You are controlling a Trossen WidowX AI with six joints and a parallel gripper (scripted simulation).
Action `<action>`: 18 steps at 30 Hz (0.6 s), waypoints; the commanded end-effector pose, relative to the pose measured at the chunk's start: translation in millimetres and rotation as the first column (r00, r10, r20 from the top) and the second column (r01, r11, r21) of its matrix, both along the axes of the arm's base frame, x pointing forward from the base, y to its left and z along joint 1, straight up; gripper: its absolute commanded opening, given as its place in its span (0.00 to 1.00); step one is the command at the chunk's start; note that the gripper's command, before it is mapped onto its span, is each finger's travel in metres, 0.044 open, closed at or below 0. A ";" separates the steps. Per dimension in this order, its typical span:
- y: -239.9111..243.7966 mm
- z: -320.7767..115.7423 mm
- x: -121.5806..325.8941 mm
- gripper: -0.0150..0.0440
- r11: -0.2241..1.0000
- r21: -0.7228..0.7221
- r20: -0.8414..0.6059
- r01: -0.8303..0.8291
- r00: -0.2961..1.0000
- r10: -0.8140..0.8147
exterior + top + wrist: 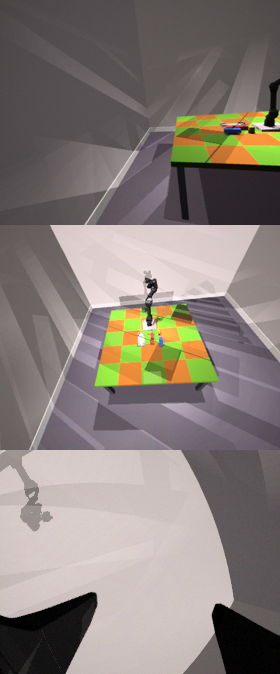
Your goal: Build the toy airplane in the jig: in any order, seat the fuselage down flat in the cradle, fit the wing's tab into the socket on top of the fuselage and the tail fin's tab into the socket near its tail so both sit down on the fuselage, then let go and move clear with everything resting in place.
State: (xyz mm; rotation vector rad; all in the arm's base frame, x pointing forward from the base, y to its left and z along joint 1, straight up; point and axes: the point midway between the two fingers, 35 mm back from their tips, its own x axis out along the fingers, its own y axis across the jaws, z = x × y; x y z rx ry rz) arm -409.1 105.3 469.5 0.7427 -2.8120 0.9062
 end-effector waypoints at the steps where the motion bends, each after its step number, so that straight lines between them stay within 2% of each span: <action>1: 0.0 0.0 0.0 0.98 1.000 0.000 0.000 0.000 1.000 0.000; 4: 21.4 0.5 8.1 1.00 0.998 -0.032 0.012 0.060 0.998 -0.060; 9: 88.0 -12.4 27.5 1.00 0.952 -0.196 0.125 0.235 0.969 -0.213; 14: 147.5 -31.1 61.9 1.00 0.865 -0.312 0.215 0.392 0.917 -0.337; 18: 190.6 -44.8 89.6 1.00 0.747 -0.430 0.304 0.508 0.860 -0.410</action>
